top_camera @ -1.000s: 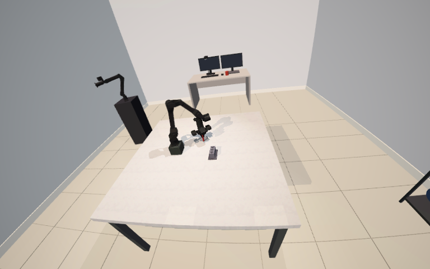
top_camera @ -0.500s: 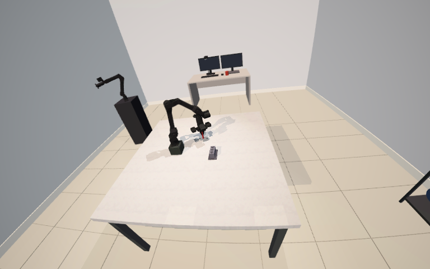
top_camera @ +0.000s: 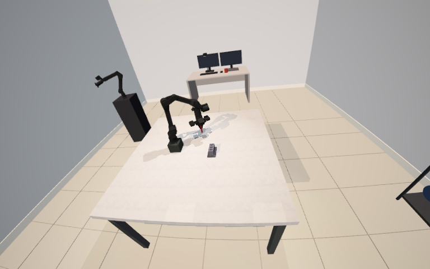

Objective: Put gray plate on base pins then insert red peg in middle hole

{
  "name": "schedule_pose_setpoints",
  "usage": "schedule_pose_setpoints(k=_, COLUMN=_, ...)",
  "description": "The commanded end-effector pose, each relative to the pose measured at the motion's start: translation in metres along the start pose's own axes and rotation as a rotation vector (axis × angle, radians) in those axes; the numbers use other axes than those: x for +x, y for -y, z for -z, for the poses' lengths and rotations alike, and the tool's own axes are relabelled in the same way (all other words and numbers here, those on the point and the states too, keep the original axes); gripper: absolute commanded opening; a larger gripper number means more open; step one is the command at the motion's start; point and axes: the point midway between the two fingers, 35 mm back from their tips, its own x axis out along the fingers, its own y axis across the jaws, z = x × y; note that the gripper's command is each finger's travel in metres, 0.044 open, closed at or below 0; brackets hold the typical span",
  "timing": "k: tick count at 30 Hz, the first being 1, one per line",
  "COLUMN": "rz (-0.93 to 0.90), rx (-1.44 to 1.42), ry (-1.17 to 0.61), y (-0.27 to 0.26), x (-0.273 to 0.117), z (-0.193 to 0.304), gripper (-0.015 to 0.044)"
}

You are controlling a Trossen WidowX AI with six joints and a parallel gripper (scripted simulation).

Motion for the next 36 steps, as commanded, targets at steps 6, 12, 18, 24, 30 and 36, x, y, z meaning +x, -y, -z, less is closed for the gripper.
schedule_pose_setpoints(k=6, rz=0.004, rx=-0.001, ry=0.000, y=-0.006, x=0.001, z=-0.018, gripper=0.0000)
schedule_pose_setpoints(k=12, rz=0.003, rx=-0.001, ry=0.001, y=-0.010, x=0.000, z=-0.034, gripper=0.0000)
schedule_pose_setpoints(k=18, rz=0.002, rx=-0.001, ry=0.002, y=-0.014, x=-0.001, z=-0.051, gripper=0.0000)
schedule_pose_setpoints(k=24, rz=0.001, rx=-0.001, ry=0.003, y=-0.017, x=-0.002, z=-0.068, gripper=0.0000)
schedule_pose_setpoints(k=30, rz=0.000, rx=-0.001, ry=0.005, y=-0.018, x=-0.003, z=-0.085, gripper=0.0000)
schedule_pose_setpoints(k=36, rz=-0.001, rx=-0.001, ry=0.006, y=-0.019, x=-0.003, z=-0.103, gripper=0.0000)
